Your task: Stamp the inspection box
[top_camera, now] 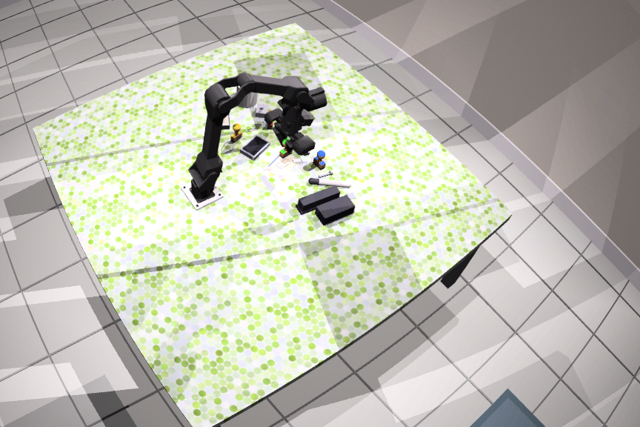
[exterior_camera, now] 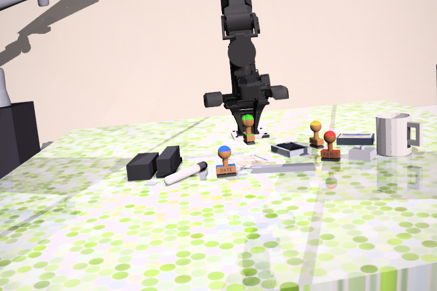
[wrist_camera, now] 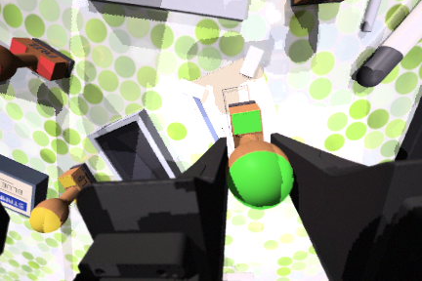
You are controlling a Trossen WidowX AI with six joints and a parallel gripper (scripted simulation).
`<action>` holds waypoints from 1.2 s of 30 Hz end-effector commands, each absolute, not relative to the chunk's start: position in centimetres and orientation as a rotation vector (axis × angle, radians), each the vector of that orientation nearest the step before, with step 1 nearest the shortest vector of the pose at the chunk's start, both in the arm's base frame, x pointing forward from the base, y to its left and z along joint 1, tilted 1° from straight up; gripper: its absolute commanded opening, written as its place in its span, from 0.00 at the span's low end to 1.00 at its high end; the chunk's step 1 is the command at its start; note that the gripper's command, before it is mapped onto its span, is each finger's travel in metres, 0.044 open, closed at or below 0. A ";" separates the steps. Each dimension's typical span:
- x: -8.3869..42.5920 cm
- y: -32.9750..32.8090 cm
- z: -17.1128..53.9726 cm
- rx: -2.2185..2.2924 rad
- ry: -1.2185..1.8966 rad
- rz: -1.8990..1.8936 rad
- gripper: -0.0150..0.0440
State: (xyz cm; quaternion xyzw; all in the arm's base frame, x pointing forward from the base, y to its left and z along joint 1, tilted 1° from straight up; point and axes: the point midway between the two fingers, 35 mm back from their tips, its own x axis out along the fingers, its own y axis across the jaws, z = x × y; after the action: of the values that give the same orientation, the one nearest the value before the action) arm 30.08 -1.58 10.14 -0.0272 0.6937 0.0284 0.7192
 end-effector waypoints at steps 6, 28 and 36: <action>30.1 -1.5 9.5 -0.060 1.532 0.070 0.25; 30.1 -1.5 8.1 -0.059 1.530 0.070 0.25; 30.1 -1.5 7.6 -0.059 1.529 0.070 0.25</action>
State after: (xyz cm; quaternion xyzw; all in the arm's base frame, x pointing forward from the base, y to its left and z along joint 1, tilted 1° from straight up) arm 30.11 -1.60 7.76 -0.0269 0.6923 0.0288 0.7205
